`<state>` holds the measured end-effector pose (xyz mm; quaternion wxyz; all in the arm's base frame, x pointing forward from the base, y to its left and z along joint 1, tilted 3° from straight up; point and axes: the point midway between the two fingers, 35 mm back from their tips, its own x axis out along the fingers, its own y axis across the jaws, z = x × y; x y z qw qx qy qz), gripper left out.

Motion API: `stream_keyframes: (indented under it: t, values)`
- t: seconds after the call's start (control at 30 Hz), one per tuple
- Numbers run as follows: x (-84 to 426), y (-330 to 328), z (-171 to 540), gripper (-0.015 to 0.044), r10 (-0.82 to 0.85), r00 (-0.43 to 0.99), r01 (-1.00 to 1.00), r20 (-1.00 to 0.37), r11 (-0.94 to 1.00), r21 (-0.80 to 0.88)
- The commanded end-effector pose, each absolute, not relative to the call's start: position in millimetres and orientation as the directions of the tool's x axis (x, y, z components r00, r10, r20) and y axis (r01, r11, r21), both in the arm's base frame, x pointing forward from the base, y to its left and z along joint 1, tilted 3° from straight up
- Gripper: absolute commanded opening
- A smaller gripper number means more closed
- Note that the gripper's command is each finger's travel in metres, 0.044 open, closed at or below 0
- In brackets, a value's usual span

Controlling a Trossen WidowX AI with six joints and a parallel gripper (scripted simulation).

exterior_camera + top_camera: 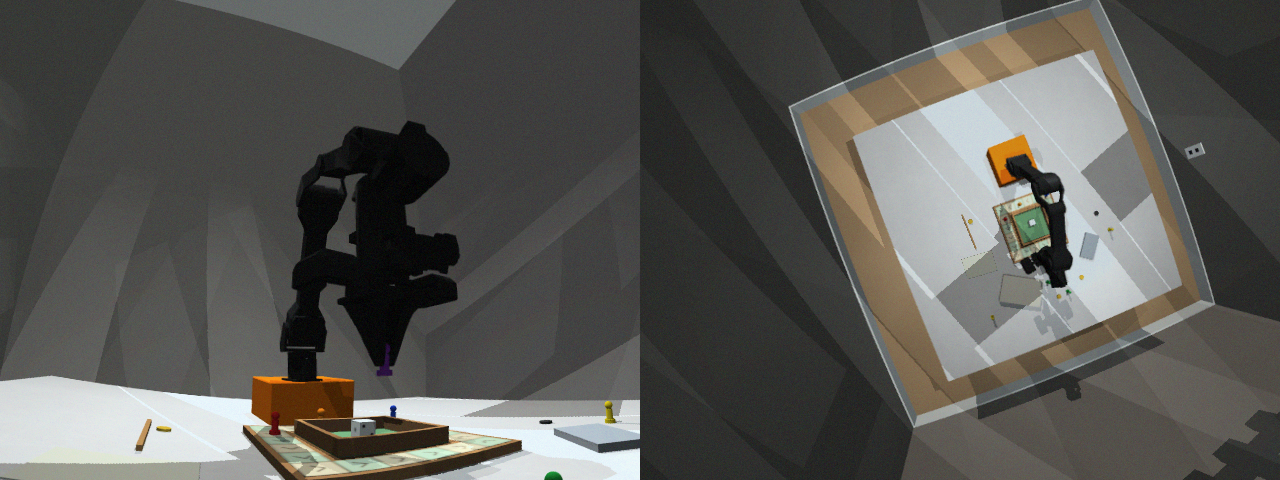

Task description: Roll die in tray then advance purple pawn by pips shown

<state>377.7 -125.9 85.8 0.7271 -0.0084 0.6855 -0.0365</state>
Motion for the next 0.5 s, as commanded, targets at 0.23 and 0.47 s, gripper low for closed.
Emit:
stream_keyframes:
  t: [0.23,0.47]
  values:
    - [383,-54,38,0.0000,-0.060,0.049,0.044,-0.997,0.997,-0.057]
    - [384,-54,30,0.0000,-0.059,0.049,0.044,-0.997,0.997,-0.057]
